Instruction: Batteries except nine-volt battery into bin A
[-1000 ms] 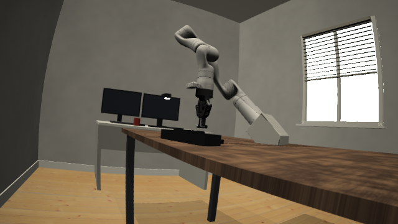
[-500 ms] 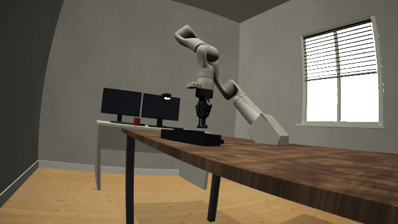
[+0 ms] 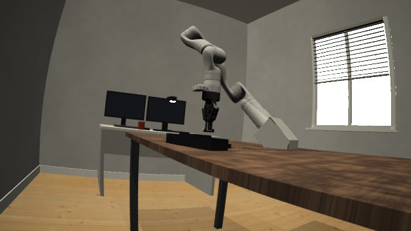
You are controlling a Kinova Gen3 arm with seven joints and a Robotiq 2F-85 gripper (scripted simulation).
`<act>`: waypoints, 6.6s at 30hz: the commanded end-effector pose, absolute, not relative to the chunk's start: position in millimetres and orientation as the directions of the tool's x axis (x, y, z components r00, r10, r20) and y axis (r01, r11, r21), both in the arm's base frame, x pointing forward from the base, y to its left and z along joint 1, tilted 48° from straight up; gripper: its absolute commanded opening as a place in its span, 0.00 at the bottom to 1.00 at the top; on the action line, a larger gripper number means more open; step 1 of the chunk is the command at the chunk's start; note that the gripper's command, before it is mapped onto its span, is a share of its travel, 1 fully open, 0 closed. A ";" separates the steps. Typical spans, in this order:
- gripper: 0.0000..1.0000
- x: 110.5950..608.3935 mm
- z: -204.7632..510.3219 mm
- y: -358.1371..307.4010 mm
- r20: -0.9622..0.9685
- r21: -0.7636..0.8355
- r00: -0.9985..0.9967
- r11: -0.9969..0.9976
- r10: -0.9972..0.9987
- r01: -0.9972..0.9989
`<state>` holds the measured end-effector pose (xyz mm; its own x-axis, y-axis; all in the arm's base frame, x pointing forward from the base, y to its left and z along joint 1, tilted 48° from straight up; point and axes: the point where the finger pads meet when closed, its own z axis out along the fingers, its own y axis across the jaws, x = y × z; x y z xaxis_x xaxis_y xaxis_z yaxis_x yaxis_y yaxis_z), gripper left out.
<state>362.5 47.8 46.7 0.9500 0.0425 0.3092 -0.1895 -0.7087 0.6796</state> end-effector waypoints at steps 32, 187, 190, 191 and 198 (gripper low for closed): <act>0.09 361.2 54.3 56.7 0.308 0.680 0.950 -0.711 0.055 -0.180; 0.29 435.2 -41.9 175.2 0.745 -0.025 0.198 -0.322 -0.637 -0.946; 0.29 435.2 -42.0 175.2 0.745 -0.024 0.198 -0.322 -0.637 -0.946; 0.29 435.2 -42.0 175.2 0.745 -0.024 0.198 -0.322 -0.637 -0.946; 0.29 435.2 -42.0 175.2 0.745 -0.024 0.198 -0.322 -0.637 -0.946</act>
